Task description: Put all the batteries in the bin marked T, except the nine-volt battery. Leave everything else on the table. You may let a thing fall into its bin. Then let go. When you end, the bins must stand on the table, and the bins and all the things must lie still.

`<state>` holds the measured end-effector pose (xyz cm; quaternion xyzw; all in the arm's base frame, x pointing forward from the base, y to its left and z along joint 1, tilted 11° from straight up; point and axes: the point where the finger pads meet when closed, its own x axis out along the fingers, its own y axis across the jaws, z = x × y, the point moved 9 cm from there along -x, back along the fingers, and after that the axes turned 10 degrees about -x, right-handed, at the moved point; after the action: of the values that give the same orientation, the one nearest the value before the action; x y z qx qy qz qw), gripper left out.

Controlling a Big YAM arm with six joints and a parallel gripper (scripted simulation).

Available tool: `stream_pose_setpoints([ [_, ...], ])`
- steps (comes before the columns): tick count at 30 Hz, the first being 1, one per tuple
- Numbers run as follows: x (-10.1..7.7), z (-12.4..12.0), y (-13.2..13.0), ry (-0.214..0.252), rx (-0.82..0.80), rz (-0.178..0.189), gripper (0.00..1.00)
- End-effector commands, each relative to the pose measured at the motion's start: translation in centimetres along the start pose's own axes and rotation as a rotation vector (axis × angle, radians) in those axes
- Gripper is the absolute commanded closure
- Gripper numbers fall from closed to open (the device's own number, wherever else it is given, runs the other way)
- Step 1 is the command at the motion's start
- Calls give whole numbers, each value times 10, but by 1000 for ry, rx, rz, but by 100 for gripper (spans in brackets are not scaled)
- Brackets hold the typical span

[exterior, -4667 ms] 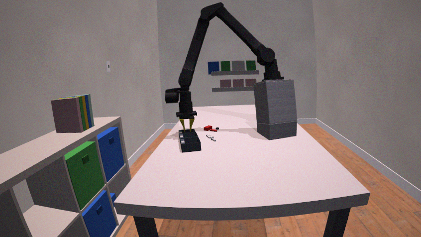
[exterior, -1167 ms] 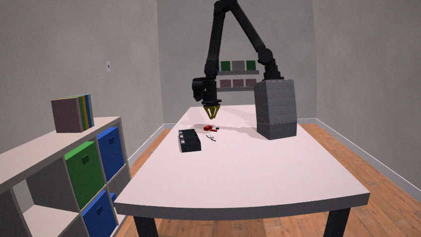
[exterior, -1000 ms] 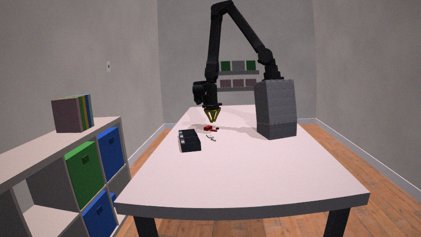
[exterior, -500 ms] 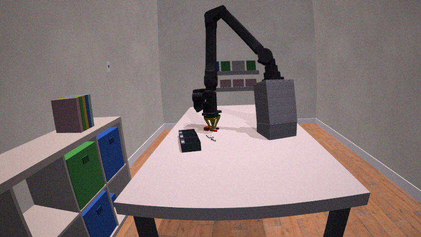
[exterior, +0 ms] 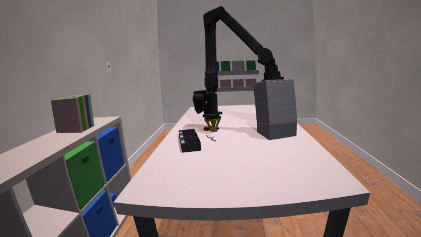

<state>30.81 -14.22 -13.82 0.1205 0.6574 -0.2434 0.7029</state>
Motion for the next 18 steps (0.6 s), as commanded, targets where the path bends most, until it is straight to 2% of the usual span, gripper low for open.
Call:
stream_pose_setpoints([
  [1, -2, 5, 1, -15, -2, 3, 77],
  [2, -2, 5, 1, -15, -2, 3, 96],
  [17, -3, 6, 1, -15, -2, 3, 96],
  [18, 1, 4, 4, -1, -15, 4, 96],
])
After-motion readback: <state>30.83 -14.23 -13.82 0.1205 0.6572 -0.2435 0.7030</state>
